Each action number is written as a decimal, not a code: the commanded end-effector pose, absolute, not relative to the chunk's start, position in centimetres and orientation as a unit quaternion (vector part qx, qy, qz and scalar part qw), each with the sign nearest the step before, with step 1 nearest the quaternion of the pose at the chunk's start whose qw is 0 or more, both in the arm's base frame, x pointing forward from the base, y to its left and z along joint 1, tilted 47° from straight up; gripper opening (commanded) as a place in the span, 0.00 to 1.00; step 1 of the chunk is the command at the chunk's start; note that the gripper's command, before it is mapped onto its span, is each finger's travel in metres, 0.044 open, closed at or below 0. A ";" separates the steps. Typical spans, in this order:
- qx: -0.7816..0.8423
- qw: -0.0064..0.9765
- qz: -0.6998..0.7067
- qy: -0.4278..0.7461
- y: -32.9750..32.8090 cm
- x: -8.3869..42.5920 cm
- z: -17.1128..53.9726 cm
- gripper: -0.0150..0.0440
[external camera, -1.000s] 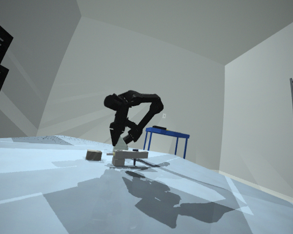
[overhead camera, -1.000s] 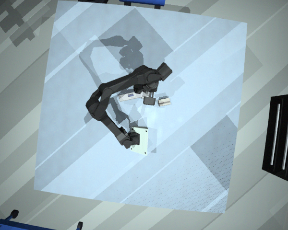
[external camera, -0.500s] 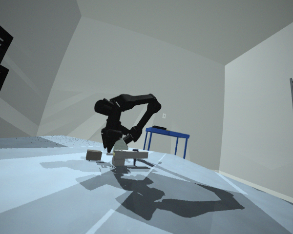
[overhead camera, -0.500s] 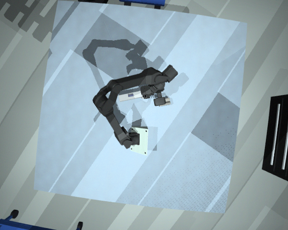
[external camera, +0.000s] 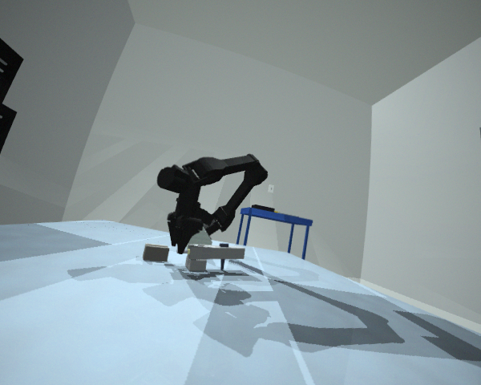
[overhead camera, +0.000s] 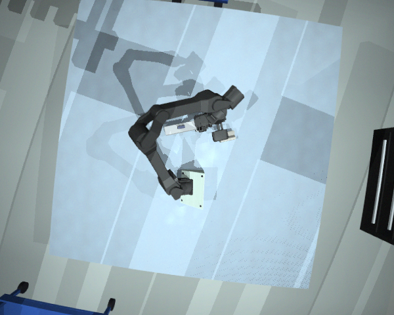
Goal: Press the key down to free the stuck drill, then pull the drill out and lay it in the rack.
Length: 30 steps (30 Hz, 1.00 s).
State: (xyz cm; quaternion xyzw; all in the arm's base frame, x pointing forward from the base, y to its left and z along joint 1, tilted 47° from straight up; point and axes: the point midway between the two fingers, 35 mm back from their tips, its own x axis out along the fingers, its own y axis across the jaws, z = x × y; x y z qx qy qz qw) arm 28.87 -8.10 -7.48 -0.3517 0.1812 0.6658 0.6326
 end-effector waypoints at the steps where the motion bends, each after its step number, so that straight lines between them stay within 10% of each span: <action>1: -0.349 0.634 0.665 0.182 -7.5 28.9 -7.8 1.00; 22: -0.348 0.635 0.666 0.180 -4.6 28.7 -9.3 1.00; 30: -0.351 0.633 0.666 0.180 -4.9 28.7 -9.1 0.64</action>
